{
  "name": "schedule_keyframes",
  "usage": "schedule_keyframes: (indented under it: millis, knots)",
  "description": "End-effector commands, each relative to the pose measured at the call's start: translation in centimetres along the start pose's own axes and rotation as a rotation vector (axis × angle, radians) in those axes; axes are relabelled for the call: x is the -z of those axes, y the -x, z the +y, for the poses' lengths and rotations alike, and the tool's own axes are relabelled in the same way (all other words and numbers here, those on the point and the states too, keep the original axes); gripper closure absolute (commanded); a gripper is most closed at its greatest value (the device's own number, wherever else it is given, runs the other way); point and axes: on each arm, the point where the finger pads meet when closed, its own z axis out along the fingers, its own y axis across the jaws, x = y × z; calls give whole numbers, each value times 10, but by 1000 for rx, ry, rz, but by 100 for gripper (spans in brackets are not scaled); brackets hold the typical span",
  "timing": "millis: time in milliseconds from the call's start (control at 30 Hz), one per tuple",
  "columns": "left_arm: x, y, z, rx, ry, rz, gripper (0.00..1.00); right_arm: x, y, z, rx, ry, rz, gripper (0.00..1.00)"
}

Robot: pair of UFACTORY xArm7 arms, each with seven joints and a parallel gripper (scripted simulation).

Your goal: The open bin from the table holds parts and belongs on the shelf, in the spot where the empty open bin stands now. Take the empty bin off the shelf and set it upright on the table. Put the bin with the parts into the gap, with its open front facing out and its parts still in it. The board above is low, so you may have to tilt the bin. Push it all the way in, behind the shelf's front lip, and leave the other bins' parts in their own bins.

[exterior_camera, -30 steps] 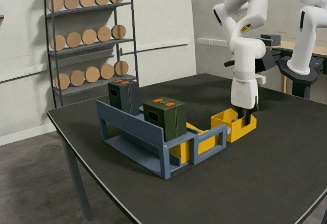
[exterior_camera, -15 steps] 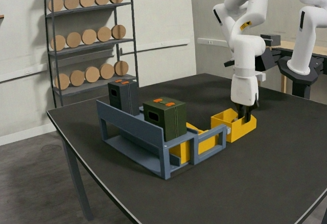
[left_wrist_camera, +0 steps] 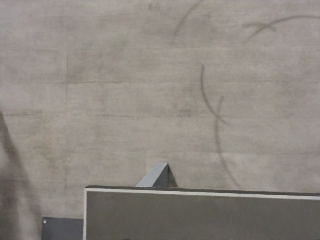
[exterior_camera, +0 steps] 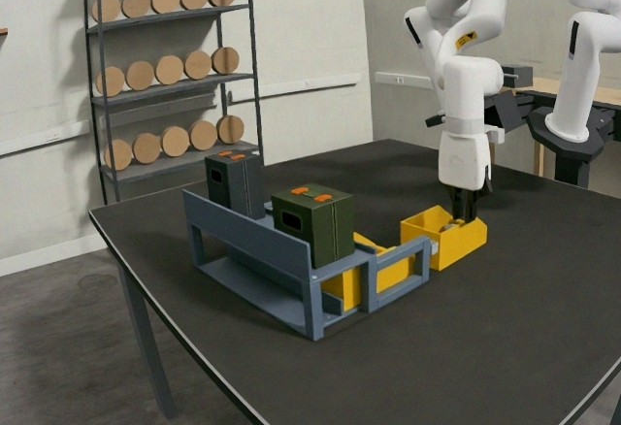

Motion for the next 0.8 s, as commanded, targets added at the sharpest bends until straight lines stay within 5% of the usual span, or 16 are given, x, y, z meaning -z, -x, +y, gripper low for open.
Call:
schedule_keyframes:
  millis: [0,767]
  knots:
    - [2,-1,0,1,1,4,0,11,2,1,0,4,-4,73]
    - [2,-1,0,1,1,4,0,48,2,1,0,4,-4,73]
